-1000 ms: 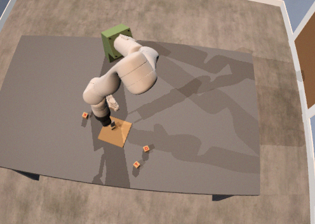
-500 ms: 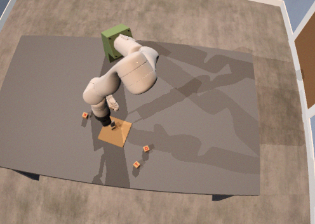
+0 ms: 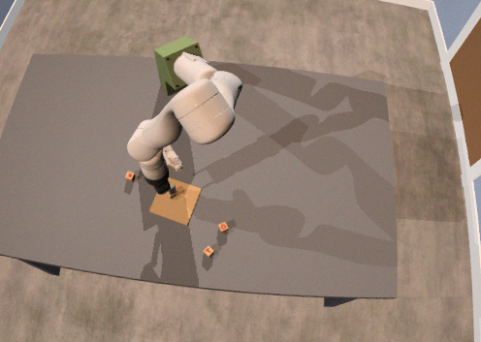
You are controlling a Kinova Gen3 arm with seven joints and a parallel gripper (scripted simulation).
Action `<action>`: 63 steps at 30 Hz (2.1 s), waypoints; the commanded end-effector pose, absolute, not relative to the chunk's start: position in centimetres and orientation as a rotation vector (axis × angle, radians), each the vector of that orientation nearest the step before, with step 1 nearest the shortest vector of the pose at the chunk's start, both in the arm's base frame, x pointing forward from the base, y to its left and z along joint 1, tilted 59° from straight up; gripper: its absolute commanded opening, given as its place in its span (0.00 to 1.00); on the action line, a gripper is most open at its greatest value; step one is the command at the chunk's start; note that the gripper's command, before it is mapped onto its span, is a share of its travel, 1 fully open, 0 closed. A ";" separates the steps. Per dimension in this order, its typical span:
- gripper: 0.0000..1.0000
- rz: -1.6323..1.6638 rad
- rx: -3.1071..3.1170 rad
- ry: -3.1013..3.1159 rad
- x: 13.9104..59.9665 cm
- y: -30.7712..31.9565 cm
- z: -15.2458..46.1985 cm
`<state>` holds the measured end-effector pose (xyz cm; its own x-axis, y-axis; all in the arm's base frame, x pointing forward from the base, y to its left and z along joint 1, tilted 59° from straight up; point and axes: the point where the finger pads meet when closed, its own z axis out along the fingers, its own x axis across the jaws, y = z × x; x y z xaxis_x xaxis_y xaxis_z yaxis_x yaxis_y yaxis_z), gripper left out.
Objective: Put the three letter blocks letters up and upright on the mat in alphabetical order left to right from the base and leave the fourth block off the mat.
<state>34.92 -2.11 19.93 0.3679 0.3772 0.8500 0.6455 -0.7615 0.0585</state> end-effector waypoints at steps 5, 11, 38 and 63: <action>1.00 -1.345 -2.337 -0.912 35.6 -1.1 19.3; 1.00 -1.345 -2.337 -0.912 36.1 -0.7 18.9; 1.00 -1.346 -2.342 -0.907 37.8 0.5 17.5; 1.00 -1.343 -2.341 -0.906 37.9 0.5 17.5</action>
